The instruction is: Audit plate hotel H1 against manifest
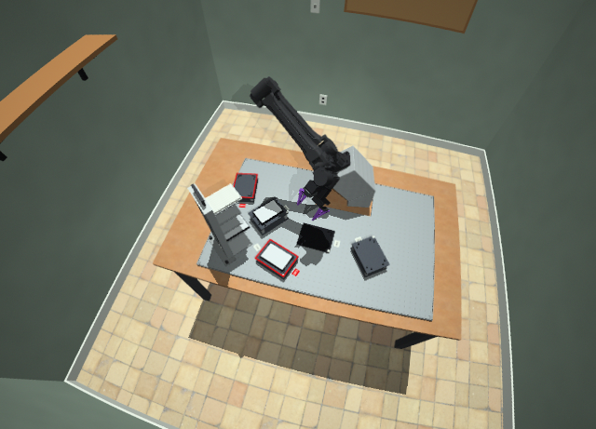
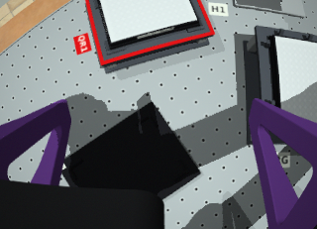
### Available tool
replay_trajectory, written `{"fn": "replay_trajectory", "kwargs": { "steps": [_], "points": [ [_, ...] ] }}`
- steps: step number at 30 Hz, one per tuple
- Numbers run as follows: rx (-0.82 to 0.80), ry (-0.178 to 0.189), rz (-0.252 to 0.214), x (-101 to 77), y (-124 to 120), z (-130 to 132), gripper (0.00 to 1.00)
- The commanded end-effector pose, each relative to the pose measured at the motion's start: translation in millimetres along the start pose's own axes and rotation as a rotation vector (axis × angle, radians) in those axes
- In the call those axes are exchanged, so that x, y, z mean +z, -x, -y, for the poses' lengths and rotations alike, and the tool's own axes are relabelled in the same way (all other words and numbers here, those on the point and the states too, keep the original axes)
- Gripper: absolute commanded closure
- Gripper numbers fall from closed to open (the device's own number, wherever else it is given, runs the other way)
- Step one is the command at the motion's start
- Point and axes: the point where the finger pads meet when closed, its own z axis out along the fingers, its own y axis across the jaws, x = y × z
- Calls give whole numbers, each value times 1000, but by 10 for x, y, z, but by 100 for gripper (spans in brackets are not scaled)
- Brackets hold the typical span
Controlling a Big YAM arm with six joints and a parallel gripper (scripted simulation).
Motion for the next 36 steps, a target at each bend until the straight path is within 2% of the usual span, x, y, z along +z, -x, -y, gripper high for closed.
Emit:
{"fn": "replay_trajectory", "kwargs": {
  "steps": [1,30,36],
  "points": [
    [80,9,17,-28,202,-162,0],
    [79,15,17,-535,-277,-843,0],
    [78,16,17,-546,-290,-857,0]
  ]
}}
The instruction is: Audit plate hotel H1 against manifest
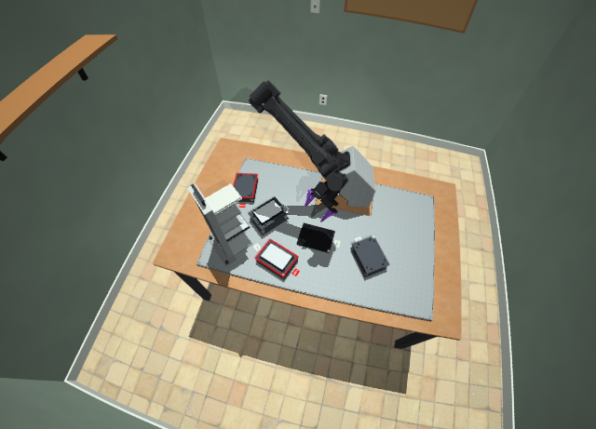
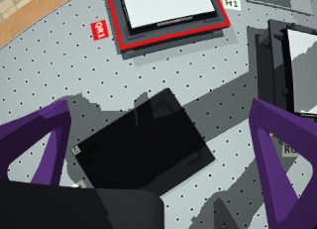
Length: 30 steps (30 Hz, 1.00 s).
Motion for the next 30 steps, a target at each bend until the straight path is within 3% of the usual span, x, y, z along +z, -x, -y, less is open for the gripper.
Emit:
{"fn": "replay_trajectory", "kwargs": {
  "steps": [1,17,23,30],
  "points": [
    [110,14,13,-376,-133,-591,0],
    [110,14,13,-376,-133,-591,0],
    [107,12,12,-225,-291,-599,0],
    [107,12,12,-225,-291,-599,0]
  ]
}}
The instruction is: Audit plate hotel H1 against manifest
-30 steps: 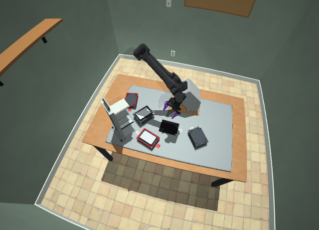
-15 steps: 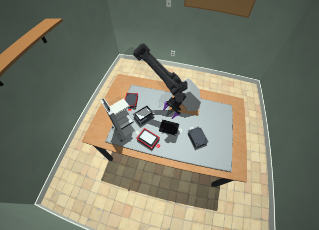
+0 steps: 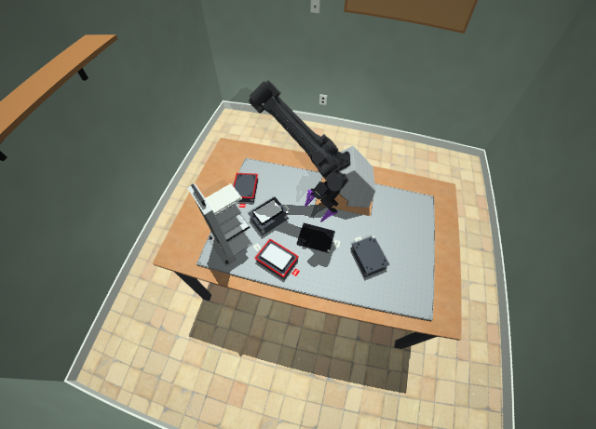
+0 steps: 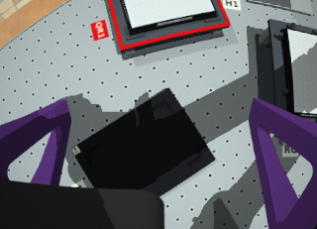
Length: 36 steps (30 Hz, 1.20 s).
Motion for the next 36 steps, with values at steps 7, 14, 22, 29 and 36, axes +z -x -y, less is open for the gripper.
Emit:
{"fn": "replay_trajectory", "kwargs": {
  "steps": [7,14,22,29,36],
  "points": [
    [107,12,12,-225,-292,-598,0],
    [107,12,12,-225,-292,-598,0],
    [107,12,12,-225,-292,-598,0],
    [107,12,12,-225,-292,-598,0],
    [107,12,12,-246,-270,-598,0]
  ]
}}
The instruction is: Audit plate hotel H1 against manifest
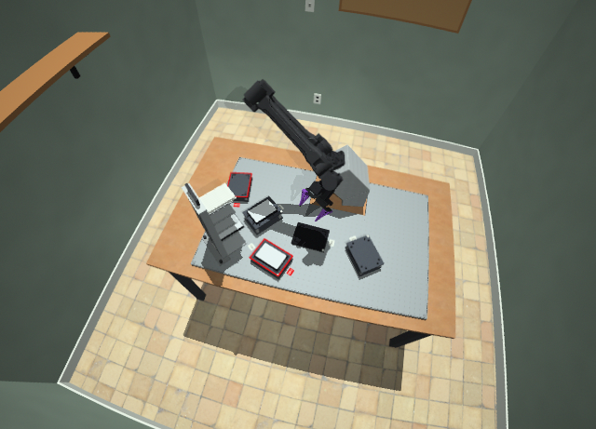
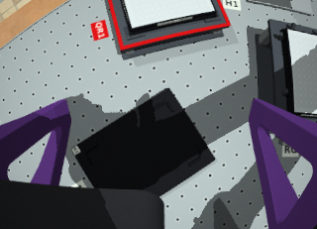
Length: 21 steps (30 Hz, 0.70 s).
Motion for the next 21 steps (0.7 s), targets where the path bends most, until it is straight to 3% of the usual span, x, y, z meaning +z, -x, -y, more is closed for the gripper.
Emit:
{"fn": "replay_trajectory", "kwargs": {
  "steps": [1,7,21],
  "points": [
    [108,12,13,-266,-248,-598,0],
    [110,14,13,-376,-134,-591,0],
    [110,14,13,-376,-134,-591,0]
  ]
}}
